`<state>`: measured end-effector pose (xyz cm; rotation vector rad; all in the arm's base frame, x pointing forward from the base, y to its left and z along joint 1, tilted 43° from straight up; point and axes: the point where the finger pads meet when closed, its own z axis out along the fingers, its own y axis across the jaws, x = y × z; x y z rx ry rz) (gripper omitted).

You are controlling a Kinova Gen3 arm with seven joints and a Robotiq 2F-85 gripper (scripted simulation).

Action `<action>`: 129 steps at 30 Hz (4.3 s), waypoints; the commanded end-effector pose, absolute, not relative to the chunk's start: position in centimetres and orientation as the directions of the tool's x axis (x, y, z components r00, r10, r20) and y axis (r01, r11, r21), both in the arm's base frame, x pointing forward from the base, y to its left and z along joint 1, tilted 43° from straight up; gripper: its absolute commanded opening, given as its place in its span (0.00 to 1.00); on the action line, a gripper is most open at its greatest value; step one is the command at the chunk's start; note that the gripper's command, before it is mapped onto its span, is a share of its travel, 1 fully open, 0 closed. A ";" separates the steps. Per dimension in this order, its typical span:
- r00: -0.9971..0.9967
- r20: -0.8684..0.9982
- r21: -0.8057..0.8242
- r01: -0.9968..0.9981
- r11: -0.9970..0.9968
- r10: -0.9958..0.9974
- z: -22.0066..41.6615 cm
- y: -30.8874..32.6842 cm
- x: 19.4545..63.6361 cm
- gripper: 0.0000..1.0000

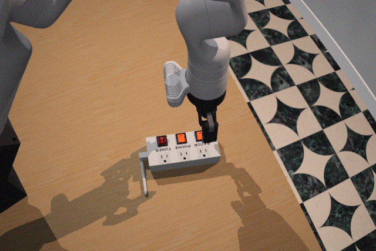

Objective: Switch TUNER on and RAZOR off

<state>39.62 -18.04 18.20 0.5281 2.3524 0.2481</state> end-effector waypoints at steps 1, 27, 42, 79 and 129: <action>-0.680 -0.598 0.328 0.275 0.904 0.423 17.9 -16.8 40.6 0.00; -0.680 -0.598 0.328 0.275 0.904 0.423 17.9 -16.8 40.6 0.00; -0.680 -0.598 0.328 0.275 0.904 0.423 17.8 -16.7 40.6 0.00; -0.680 -0.599 0.327 0.274 0.904 0.423 15.3 -16.5 42.8 0.00; -0.680 -0.599 0.328 0.274 0.904 0.423 14.5 -16.4 43.6 0.00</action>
